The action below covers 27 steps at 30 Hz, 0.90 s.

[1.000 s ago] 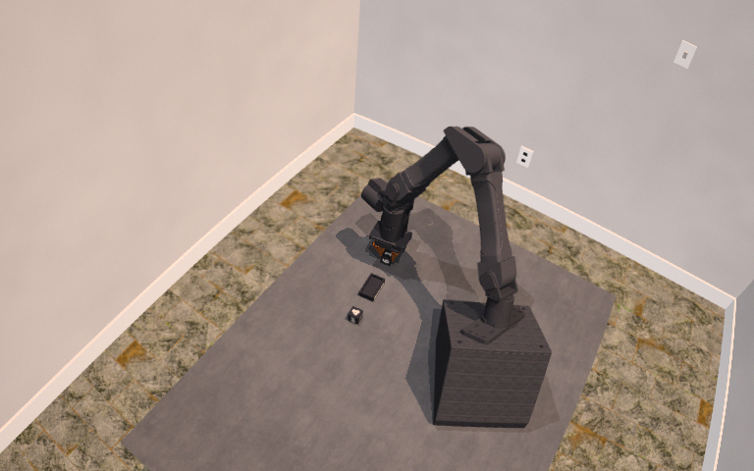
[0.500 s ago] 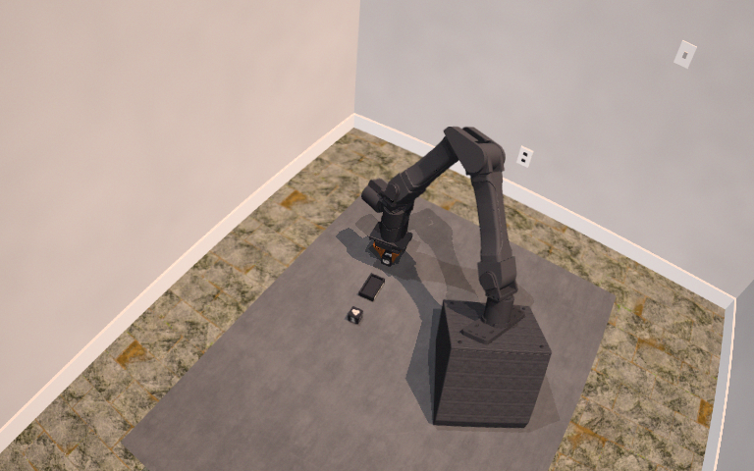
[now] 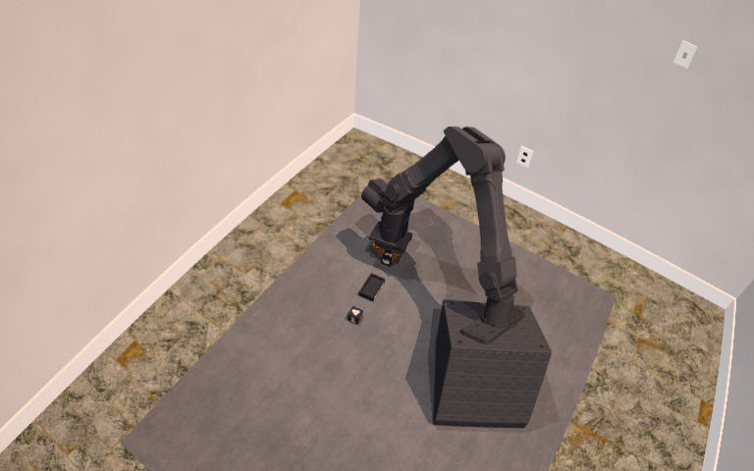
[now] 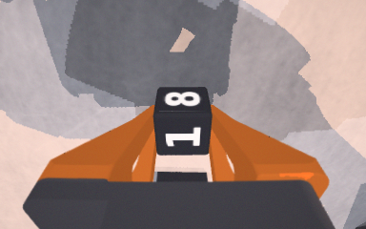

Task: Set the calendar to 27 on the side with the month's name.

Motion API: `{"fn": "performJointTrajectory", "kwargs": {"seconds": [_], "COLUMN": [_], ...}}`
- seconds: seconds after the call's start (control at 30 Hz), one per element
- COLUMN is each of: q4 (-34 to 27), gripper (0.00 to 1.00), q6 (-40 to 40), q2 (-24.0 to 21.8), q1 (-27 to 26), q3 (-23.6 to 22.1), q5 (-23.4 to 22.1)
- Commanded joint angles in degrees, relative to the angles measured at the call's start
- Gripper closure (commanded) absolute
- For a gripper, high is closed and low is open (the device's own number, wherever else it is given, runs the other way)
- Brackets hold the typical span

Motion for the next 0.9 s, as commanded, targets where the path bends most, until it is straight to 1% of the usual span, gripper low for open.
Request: {"fn": "performJointTrajectory", "kwargs": {"seconds": [0.0, 0.87], "q4": [0.1, 0.6], "gripper": [0.74, 0.74], "q6": [-0.1, -0.3], "q2": [-0.6, -0.2], "q1": [0.2, 0.0], "q3": [0.1, 0.0], "q5": [0.1, 0.1]}}
